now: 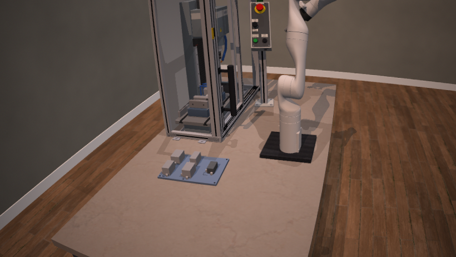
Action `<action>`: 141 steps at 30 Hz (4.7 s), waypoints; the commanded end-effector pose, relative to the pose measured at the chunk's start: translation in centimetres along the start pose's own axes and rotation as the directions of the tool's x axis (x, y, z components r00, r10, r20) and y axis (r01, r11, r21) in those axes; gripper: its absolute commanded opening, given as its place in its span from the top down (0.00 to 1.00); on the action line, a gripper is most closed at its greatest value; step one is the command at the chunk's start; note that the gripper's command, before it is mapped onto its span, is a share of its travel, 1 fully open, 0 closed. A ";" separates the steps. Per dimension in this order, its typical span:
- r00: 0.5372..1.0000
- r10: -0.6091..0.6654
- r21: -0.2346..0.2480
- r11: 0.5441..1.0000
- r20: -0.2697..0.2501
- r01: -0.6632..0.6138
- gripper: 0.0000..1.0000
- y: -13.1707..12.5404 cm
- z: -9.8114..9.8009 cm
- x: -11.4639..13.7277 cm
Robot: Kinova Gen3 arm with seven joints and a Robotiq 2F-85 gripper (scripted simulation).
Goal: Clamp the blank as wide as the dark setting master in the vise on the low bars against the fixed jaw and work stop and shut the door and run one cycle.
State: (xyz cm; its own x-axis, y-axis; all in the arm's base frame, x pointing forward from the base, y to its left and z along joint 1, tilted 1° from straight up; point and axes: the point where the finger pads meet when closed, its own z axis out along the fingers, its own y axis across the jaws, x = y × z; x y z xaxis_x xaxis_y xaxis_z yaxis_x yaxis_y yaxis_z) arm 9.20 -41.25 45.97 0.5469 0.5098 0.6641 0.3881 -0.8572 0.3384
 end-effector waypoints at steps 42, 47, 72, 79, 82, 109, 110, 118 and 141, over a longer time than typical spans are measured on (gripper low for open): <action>0.863 0.057 0.166 0.973 0.503 -0.160 0.90 0.9 -4.3 2.1; 0.790 0.053 0.187 0.960 0.610 -0.208 0.90 0.9 -4.3 2.1; 0.704 0.042 0.202 0.945 0.709 -0.259 0.90 -4.0 -3.3 5.5; 0.704 0.042 0.202 0.945 0.709 -0.259 0.90 -4.9 -3.1 6.1; 0.704 0.042 0.202 0.945 0.709 -0.259 0.90 -7.8 -2.5 8.2; 0.704 0.042 0.202 0.944 0.709 -0.259 0.90 -13.6 -1.2 12.3; 0.704 0.042 0.202 0.944 0.709 -0.259 0.90 -13.6 -1.2 12.3; 0.705 0.042 0.202 0.944 0.708 -0.259 0.90 -18.4 -0.2 15.7; 0.705 0.042 0.202 0.944 0.708 -0.259 0.90 -23.3 0.8 19.1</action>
State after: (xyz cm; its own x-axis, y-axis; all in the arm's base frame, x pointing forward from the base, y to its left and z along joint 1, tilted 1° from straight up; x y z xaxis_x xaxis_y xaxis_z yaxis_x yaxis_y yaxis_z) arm 11.14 -11.55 50.22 0.9270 0.3749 0.0096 0.3748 -0.9270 0.0114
